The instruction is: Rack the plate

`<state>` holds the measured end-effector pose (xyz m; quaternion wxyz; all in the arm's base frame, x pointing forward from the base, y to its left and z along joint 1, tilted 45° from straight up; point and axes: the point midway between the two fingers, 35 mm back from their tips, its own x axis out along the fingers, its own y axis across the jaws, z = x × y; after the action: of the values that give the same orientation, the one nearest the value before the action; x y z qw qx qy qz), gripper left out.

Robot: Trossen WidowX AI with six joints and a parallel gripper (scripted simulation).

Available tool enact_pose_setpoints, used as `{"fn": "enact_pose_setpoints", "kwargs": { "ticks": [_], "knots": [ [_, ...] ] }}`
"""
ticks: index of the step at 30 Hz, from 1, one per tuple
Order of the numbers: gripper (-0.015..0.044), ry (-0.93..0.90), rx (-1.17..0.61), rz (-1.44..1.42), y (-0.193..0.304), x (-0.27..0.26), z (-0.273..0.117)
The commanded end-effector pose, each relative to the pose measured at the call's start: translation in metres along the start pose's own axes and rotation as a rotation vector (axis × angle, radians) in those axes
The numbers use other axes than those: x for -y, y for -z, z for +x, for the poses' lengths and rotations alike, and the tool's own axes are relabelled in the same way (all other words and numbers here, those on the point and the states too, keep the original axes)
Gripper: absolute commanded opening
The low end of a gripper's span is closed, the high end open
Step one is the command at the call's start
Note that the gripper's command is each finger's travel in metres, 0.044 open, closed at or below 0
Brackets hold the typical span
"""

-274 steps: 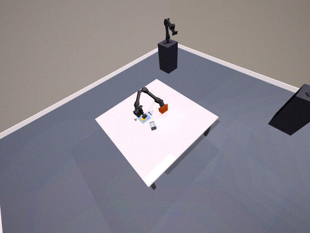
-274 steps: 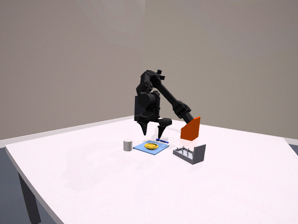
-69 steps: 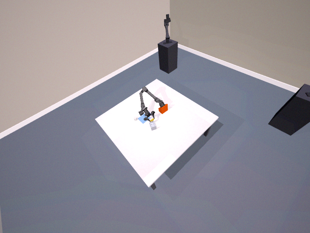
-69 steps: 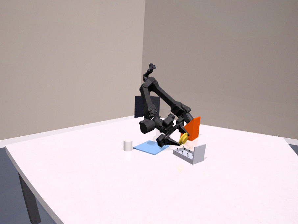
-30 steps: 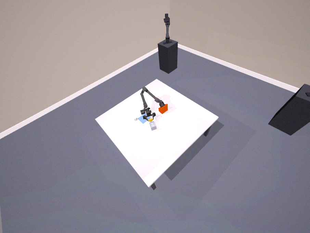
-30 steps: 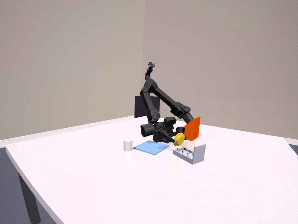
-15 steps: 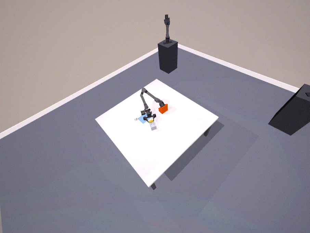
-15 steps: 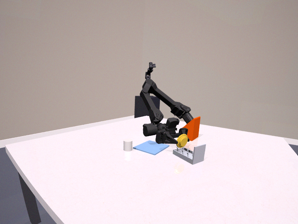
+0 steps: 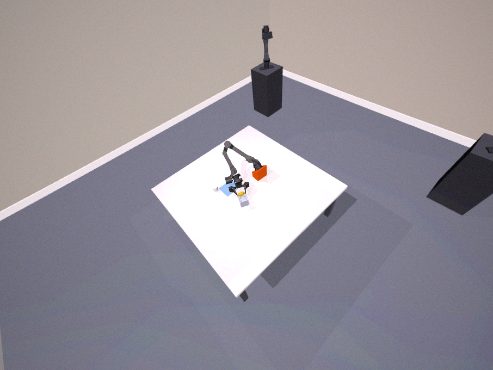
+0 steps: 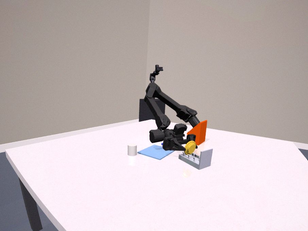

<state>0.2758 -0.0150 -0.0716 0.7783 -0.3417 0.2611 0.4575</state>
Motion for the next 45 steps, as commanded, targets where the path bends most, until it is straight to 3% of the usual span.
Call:
{"fn": "enact_pose_setpoints", "kwargs": {
  "ticks": [1, 13, 28, 36, 45],
  "knots": [
    [0.0000, 0.004, 0.007, -0.005, 0.007, 0.000, 0.001],
    [0.0000, -0.002, -0.002, 0.006, 0.004, -0.002, 0.000],
    [0.0394, -0.001, -0.002, 0.003, 0.004, -0.002, 0.000],
    [0.0400, -0.004, -0.003, 0.003, -0.004, 0.001, 0.000],
    [0.0400, -0.016, 0.015, 0.017, -0.107, 0.009, -0.010]
  ]
}}
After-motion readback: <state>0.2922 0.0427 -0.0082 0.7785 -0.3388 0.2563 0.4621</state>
